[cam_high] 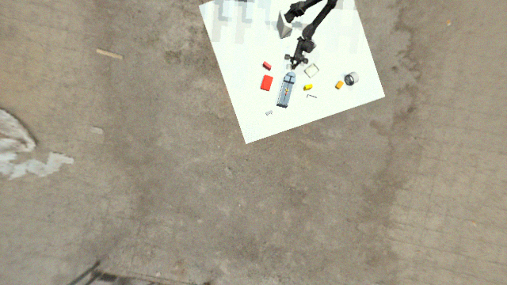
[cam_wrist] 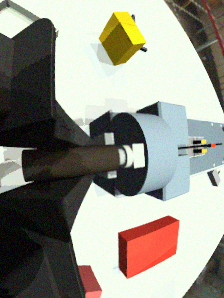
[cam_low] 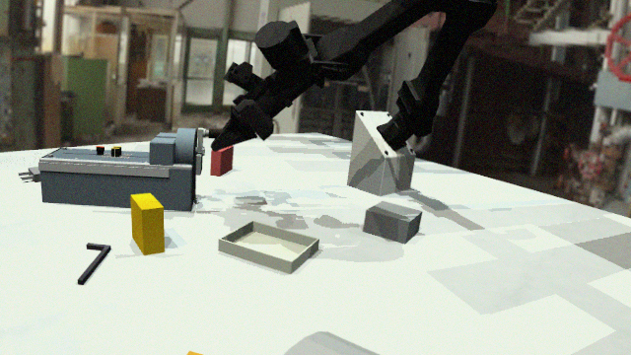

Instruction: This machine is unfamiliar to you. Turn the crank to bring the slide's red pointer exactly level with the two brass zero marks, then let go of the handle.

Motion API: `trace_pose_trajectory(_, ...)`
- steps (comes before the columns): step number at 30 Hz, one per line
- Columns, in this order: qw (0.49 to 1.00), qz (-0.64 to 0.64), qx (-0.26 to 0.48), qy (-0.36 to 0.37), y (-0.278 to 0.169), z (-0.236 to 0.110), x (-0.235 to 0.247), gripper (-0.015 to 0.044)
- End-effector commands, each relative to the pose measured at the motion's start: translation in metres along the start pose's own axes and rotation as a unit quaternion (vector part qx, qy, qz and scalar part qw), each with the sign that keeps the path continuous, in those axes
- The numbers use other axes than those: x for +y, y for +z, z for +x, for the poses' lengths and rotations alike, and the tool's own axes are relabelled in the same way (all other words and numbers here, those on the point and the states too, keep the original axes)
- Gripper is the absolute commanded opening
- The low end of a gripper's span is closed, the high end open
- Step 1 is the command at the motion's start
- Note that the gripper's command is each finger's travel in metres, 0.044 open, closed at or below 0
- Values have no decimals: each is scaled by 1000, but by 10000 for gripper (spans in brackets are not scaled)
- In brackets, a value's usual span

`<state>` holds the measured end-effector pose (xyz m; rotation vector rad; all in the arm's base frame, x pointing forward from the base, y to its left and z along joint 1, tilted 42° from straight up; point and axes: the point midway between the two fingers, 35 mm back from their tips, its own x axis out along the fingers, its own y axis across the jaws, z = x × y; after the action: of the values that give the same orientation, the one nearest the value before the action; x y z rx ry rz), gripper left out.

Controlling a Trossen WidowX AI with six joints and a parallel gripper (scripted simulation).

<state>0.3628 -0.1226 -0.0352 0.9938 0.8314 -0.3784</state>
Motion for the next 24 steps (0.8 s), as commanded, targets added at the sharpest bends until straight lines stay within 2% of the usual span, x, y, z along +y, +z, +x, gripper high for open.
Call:
trace_pose_trajectory(1,1000,5,-2,-11,0,0,-9,0)
trace_pose_trajectory(24,1000,5,-2,-11,-1,0,-11,0)
